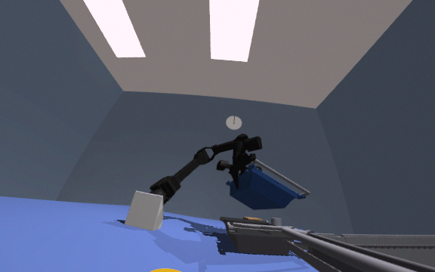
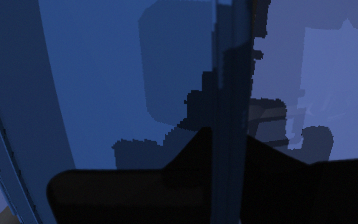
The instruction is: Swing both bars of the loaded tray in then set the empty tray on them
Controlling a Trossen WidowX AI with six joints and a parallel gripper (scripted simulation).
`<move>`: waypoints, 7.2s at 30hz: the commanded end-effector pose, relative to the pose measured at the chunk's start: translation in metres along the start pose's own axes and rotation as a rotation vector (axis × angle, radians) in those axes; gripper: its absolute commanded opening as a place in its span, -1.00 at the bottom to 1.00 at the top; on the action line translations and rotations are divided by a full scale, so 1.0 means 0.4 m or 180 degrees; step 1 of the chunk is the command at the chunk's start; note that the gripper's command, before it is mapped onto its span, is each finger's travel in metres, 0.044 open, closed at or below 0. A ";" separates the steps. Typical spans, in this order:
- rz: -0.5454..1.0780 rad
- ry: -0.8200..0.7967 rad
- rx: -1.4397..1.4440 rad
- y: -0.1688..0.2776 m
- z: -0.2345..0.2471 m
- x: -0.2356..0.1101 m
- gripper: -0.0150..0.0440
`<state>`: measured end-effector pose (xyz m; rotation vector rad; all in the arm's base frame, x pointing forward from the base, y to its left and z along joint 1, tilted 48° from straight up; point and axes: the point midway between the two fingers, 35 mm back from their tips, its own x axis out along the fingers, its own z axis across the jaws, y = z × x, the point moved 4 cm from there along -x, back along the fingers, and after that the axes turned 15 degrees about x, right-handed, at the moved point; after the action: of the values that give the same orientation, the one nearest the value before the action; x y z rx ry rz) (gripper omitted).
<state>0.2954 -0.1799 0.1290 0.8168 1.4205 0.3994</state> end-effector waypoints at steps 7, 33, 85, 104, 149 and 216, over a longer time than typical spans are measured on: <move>-0.0018 -0.0094 0.0001 0.000 0.002 -0.021 -0.49; 0.0006 -0.0054 -0.0002 -0.076 0.006 -0.018 -0.49; 0.0146 0.0087 0.0439 -0.069 -0.017 0.139 -0.49; 0.0148 0.0088 0.0442 -0.067 -0.031 0.158 -0.49; 0.0149 0.0088 0.0442 -0.065 -0.042 0.175 -0.49; 0.0149 0.0089 0.0442 -0.062 -0.052 0.193 -0.49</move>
<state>0.2831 -0.1440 0.0595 0.9673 1.4395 0.3438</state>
